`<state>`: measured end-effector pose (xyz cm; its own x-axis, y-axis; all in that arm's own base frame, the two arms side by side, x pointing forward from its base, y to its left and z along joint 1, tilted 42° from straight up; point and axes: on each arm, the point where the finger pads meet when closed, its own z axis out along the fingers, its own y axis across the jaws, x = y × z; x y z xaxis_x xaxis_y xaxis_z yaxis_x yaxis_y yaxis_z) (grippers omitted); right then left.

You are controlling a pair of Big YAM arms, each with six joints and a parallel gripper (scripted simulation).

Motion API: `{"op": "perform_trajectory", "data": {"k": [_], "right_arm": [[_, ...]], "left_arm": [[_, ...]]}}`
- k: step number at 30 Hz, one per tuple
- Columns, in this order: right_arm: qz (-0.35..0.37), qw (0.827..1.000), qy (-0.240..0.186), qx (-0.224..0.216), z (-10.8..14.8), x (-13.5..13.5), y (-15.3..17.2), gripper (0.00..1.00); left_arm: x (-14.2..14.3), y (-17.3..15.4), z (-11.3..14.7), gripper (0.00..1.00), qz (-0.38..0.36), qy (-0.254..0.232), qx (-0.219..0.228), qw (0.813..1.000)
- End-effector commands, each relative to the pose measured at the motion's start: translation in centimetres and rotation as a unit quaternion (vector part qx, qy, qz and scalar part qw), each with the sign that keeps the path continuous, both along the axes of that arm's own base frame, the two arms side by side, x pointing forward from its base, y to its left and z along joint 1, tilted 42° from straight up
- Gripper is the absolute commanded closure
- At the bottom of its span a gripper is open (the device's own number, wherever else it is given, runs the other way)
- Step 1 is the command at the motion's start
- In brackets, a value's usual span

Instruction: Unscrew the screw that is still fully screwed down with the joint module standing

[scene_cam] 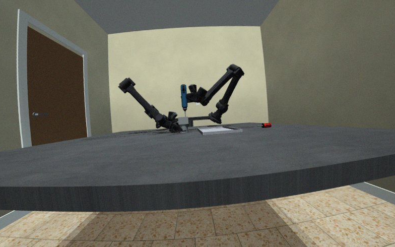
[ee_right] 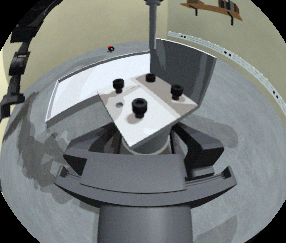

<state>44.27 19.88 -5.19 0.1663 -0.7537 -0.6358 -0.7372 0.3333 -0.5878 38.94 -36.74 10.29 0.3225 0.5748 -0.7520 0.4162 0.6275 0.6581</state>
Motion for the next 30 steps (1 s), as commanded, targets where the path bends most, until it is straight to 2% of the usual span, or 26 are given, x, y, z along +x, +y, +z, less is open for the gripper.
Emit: {"op": "perform_trajectory", "data": {"k": [1, 30], "right_arm": [[0.001, 1.0, -0.006, 0.004, 0.45, 0.19, 0.3, 0.41], [0.001, 1.0, -0.006, 0.004, 0.45, 0.19, 0.3, 0.41]], "left_arm": [[0.26, -0.34, 1.42, 0.58, -0.004, -0.016, -0.021, 1.0], [0.2, -0.02, 1.07, 0.58, -0.003, -0.015, -0.016, 1.0]]}}
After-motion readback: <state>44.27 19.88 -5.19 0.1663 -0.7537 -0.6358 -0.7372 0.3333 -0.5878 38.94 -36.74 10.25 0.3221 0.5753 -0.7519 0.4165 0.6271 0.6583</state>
